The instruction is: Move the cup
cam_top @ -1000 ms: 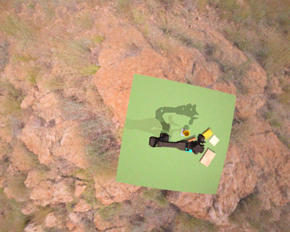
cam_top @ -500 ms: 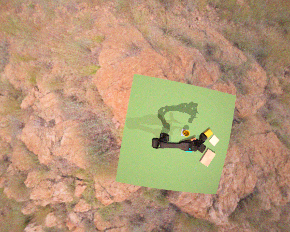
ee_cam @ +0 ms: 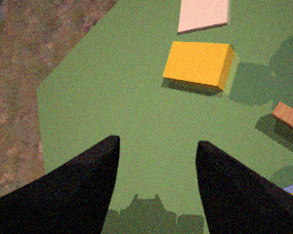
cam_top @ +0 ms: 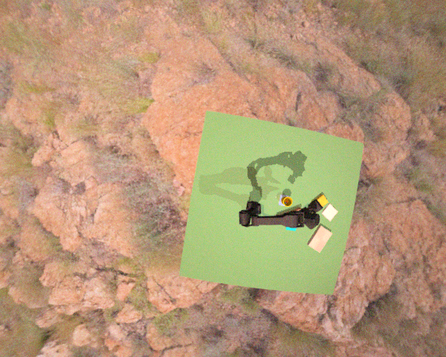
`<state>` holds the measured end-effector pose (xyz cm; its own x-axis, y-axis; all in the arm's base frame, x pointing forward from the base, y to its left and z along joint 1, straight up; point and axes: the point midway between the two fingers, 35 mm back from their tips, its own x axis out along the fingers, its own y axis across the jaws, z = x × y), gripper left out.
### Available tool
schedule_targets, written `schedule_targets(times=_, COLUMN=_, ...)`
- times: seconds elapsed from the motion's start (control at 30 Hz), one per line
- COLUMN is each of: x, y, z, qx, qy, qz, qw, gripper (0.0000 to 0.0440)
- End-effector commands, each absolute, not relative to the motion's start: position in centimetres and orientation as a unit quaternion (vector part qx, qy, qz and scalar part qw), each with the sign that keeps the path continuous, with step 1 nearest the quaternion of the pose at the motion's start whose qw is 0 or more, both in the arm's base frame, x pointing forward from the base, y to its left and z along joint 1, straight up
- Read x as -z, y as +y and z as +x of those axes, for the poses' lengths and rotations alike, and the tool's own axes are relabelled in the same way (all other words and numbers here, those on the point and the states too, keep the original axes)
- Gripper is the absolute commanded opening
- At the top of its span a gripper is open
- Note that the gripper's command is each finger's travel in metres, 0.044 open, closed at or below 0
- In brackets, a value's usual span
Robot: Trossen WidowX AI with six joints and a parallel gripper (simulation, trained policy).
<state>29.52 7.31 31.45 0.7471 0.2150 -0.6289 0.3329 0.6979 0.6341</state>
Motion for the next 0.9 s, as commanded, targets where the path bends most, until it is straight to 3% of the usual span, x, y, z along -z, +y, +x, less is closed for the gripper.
schedule_targets(times=0.0, x=-31.3, y=7.7, z=29.5, qx=0.044, qy=0.371, qz=0.401, qw=0.837, gripper=0.0166)
schedule_targets(times=0.87, x=-26.6, y=8.5, z=27.5, qx=0.188, qy=0.503, qz=0.434, qw=0.723, gripper=0.0157)
